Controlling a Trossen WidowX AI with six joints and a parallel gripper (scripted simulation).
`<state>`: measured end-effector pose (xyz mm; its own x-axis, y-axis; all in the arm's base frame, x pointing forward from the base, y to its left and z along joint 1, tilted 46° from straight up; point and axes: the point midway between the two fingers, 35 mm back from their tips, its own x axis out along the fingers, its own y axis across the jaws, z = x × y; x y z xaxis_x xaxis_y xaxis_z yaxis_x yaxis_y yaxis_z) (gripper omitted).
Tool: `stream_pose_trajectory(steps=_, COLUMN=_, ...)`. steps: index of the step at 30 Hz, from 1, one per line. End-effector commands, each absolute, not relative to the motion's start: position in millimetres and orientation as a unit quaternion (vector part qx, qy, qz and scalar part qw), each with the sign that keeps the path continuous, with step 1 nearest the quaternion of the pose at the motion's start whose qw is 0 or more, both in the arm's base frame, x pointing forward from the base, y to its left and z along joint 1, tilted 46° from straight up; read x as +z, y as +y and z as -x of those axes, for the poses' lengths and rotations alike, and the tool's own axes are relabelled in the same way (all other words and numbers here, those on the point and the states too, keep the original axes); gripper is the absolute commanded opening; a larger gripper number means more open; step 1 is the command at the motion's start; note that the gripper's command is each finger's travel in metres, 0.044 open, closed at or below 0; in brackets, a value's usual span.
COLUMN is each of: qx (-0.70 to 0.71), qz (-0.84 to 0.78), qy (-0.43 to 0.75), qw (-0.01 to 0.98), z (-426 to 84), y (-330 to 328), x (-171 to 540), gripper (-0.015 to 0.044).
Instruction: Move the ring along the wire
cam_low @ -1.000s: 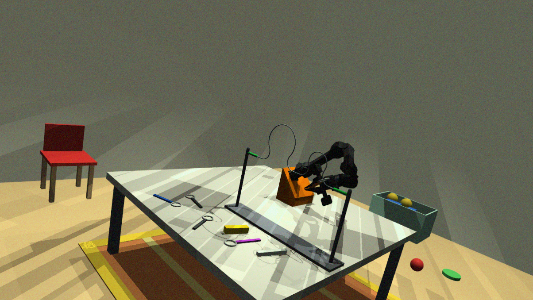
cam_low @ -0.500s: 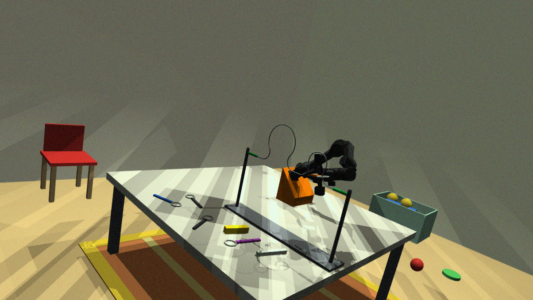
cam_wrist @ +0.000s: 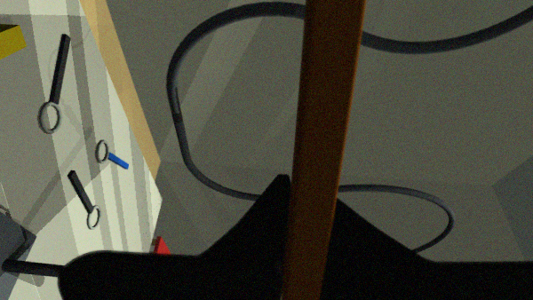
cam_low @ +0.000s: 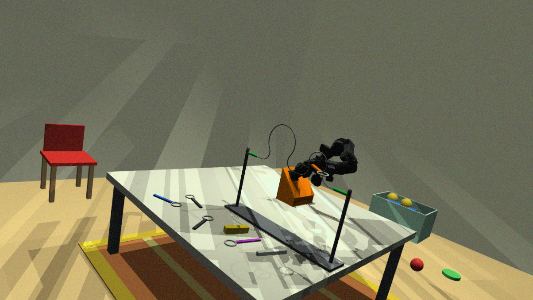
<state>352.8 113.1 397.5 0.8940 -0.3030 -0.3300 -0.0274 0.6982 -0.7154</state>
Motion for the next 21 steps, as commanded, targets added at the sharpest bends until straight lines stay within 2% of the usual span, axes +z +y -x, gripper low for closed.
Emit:
stream_pose_trajectory(steps=1, qx=-0.089, qz=0.411, qy=0.212, qw=0.882, z=-352.7, y=104.1, x=408.1, gripper=-0.015)
stream_pose_trajectory(steps=21, qx=-0.09, qz=0.42, qy=0.211, qw=0.878, z=-352.9, y=92.8, x=427.4, gripper=-0.015)
